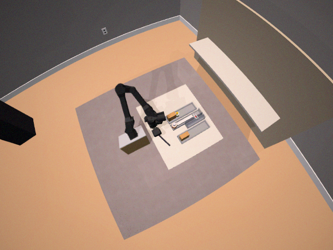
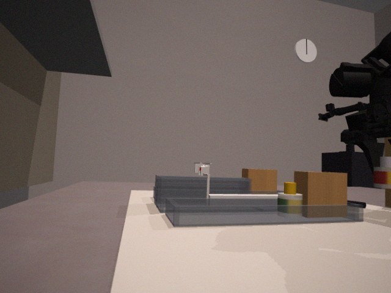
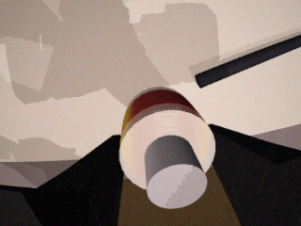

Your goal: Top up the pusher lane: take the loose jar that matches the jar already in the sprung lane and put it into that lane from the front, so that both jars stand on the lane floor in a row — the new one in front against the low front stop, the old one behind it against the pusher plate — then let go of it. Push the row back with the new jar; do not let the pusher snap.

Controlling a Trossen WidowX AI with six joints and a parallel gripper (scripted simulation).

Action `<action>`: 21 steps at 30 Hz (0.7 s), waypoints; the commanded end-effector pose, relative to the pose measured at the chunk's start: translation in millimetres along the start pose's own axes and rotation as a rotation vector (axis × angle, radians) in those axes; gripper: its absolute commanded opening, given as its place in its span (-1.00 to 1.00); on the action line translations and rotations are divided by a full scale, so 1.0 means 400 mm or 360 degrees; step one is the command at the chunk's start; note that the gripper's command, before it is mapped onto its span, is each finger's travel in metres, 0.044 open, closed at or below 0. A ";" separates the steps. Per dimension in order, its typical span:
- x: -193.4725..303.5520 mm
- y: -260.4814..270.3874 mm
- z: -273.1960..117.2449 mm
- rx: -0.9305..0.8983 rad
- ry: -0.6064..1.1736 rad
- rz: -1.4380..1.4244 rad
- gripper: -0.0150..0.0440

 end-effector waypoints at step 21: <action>-0.060 -0.005 -0.139 -0.0015 -0.0001 -0.0025 -0.49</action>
Point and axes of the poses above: the point midway between the two fingers, 35 mm back from their tips, its own z axis out along the fingers, its own y axis across the jaws, x = y × z, the point moved 1 cm from there along -z, back along the fingers, and after that the axes turned 3 degrees about z, right-handed, at the moved point
